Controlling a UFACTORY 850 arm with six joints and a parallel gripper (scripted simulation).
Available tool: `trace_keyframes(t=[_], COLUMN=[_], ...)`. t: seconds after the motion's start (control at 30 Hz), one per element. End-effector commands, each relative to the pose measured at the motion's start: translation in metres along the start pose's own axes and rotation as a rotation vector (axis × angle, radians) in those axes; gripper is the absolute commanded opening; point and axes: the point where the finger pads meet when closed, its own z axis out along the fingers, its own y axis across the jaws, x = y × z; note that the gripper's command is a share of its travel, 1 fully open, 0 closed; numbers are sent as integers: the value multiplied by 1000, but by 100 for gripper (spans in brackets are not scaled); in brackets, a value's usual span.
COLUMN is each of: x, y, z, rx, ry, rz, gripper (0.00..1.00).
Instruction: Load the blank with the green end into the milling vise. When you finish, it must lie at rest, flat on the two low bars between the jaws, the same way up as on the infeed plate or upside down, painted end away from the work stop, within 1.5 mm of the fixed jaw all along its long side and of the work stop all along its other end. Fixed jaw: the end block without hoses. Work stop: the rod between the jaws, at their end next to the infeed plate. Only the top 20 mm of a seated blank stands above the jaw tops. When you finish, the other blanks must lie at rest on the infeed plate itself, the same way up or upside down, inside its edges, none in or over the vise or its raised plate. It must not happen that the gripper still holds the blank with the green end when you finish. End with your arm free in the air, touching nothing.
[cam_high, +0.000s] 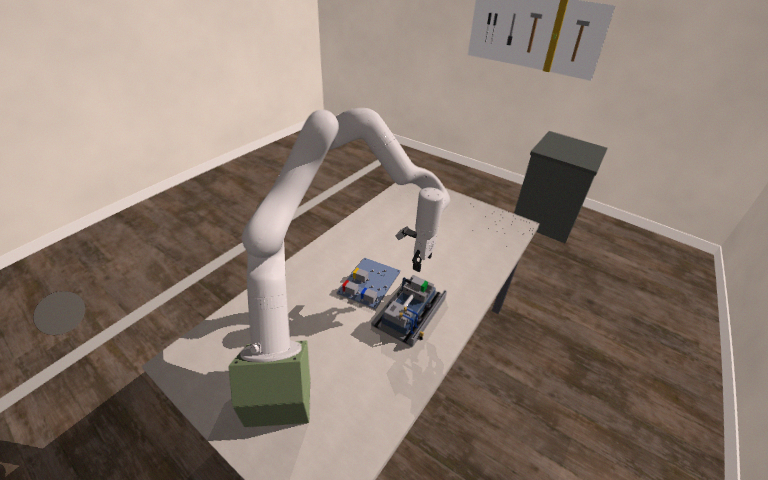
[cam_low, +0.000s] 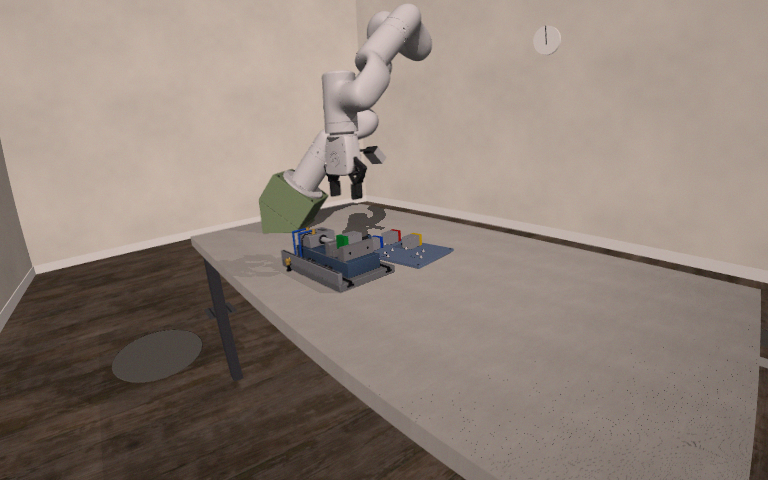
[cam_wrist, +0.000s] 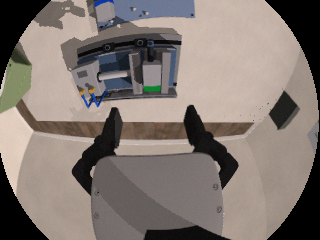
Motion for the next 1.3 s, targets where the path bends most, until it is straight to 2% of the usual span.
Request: trace_keyframes(t=[0.0,1.27], x=[0,0], y=[1,1], z=[-1,3], rx=[-1,-1], ry=[-1,-1], rz=[-1,-1], gripper=[100,100])
